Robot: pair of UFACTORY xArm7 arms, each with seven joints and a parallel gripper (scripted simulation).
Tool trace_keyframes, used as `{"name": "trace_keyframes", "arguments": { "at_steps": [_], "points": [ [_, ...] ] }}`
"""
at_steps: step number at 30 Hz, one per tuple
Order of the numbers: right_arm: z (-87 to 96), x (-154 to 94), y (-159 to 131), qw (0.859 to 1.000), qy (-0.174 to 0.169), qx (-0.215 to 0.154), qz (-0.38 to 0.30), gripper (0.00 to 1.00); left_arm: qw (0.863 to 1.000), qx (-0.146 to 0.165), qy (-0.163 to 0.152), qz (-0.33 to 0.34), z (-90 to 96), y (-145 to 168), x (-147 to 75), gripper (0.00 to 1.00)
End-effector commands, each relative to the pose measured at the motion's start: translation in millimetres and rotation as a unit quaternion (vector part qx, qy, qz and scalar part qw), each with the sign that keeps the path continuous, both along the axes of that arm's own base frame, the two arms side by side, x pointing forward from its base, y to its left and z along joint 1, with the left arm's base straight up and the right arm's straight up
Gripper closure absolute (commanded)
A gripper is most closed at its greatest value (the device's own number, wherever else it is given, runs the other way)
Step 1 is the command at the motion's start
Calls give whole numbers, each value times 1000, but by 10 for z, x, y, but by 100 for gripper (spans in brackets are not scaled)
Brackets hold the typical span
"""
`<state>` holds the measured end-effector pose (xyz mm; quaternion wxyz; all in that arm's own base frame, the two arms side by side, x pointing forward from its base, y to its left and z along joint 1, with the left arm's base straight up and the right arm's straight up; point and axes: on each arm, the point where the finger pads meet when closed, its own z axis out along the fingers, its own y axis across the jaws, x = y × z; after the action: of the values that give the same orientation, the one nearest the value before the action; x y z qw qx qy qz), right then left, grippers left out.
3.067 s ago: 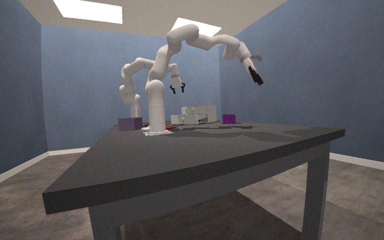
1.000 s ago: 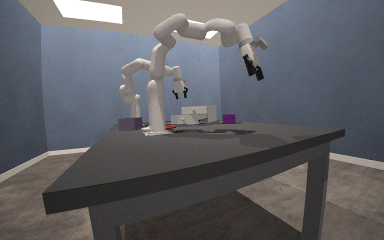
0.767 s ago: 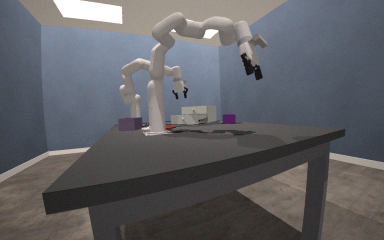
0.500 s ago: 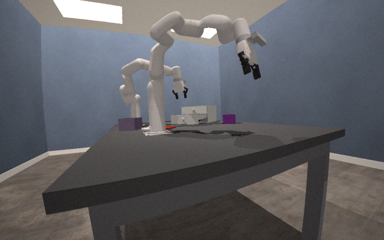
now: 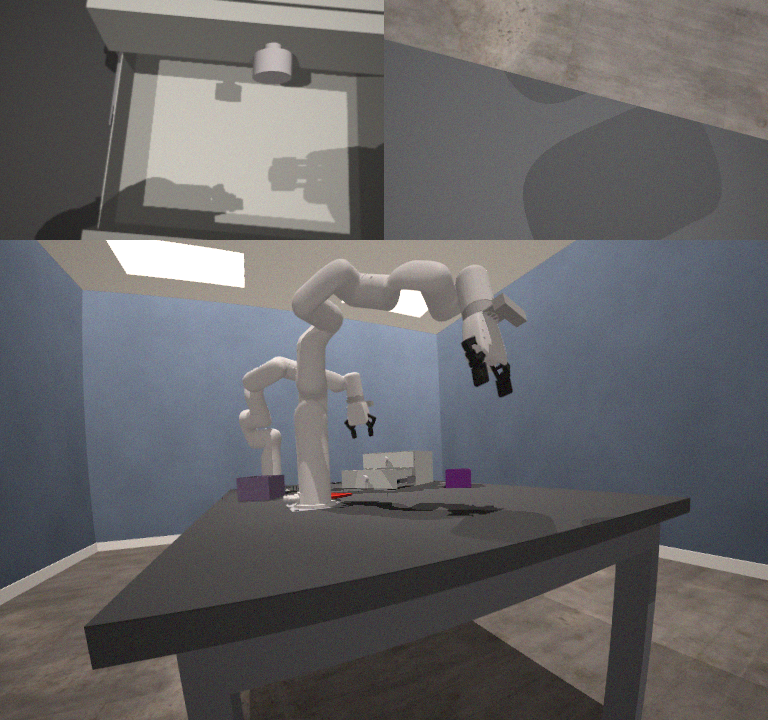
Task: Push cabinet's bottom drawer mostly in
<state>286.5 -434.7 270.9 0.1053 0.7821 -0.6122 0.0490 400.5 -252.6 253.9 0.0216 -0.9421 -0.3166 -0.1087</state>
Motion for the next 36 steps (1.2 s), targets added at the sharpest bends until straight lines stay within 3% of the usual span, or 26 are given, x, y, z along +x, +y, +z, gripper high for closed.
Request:
{"name": "trace_keyframes", "arguments": {
  "at_steps": [1,36],
  "points": [
    [3,-193,-45,1000,0,6,-8,0,1000,-1,-1,0,9,-2,5,0],
    [-71,-1392,-104,997,-4,53,-57,0,1000,-1,-1,0,9,-2,5,0]
  ]
}}
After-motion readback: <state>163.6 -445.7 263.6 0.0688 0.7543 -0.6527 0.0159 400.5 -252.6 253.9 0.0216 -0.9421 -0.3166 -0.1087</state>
